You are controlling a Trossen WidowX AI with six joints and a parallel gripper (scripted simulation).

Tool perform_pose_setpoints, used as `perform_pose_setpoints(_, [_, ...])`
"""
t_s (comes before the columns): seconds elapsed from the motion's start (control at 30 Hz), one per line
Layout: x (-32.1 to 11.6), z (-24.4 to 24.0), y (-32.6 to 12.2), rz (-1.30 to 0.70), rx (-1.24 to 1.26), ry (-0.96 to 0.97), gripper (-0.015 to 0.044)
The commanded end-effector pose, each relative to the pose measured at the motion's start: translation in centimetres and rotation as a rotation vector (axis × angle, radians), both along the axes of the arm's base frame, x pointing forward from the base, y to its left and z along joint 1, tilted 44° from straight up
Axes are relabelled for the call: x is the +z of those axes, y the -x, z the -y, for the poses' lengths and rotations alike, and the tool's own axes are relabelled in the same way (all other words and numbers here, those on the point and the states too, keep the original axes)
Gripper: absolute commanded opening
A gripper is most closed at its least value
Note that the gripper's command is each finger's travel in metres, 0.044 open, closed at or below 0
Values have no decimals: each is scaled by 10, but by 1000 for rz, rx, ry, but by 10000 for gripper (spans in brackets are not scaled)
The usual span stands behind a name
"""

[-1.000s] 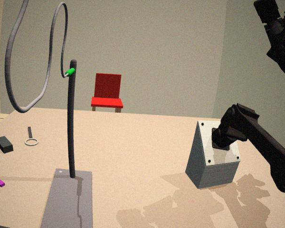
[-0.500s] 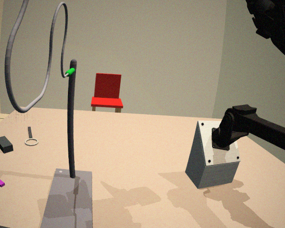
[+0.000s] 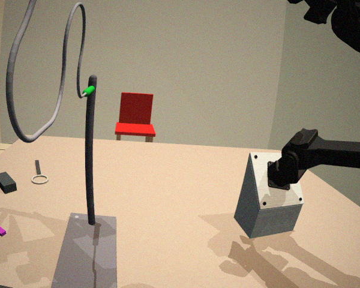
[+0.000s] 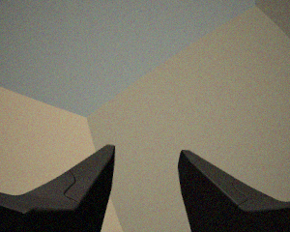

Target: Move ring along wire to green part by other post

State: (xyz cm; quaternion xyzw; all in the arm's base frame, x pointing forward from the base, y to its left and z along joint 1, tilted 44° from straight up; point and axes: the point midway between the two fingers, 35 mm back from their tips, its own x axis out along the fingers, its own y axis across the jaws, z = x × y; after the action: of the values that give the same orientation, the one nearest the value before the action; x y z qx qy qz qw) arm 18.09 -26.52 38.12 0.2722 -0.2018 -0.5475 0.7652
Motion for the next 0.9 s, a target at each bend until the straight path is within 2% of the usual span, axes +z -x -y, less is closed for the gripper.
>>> perform_pose_setpoints(0.0, [13,-19,-39,37,101,8,160])
perform_pose_setpoints(0.47, [45,-113,-138,144,422,4,160])
perform_pose_setpoints(0.87, [68,-228,-190,241,698,-39,160])
